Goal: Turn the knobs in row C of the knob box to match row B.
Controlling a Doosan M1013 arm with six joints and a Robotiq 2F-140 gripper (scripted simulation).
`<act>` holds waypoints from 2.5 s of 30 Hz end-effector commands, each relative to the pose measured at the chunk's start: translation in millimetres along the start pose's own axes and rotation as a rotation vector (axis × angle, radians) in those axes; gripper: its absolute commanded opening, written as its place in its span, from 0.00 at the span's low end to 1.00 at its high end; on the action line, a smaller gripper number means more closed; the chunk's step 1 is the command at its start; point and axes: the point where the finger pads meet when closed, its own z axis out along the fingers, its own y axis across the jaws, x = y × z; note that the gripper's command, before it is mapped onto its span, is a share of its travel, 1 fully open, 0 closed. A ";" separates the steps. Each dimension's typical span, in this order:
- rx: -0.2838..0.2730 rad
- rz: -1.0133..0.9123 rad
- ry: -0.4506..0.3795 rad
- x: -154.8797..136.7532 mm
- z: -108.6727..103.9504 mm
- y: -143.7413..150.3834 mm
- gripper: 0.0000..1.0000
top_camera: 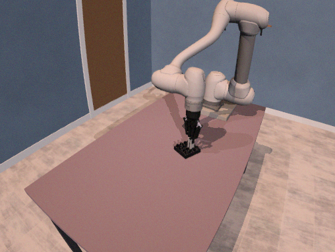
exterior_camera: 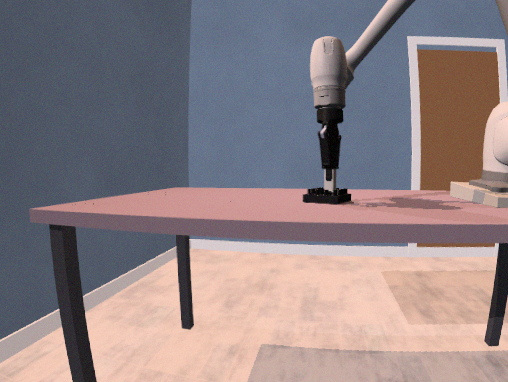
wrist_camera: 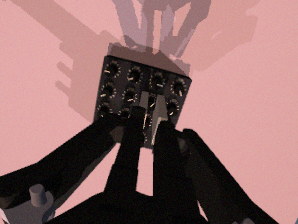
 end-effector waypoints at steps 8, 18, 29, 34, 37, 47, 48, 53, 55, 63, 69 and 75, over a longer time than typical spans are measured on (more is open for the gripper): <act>0.000 0.001 0.000 0.0 -0.1 0.0 0.05; 0.000 0.020 0.000 0.0 -0.1 0.0 0.05; 0.000 0.108 0.000 0.0 -0.1 0.0 0.05; 0.000 0.146 0.000 0.0 -0.1 0.0 0.05; 0.000 0.191 0.000 0.0 -0.1 0.0 0.05; 0.000 0.384 0.000 0.0 -0.1 0.0 0.05; 0.000 0.407 0.000 0.0 -0.1 0.0 0.05; 0.000 0.477 0.000 0.0 -0.1 0.0 0.05; 0.000 0.526 0.000 0.0 -0.1 0.0 0.05; 0.000 0.735 0.000 0.0 -0.1 0.0 0.05; 0.000 0.843 0.000 0.0 -0.1 0.0 0.05; 0.000 1.003 0.000 0.0 -0.1 0.0 0.05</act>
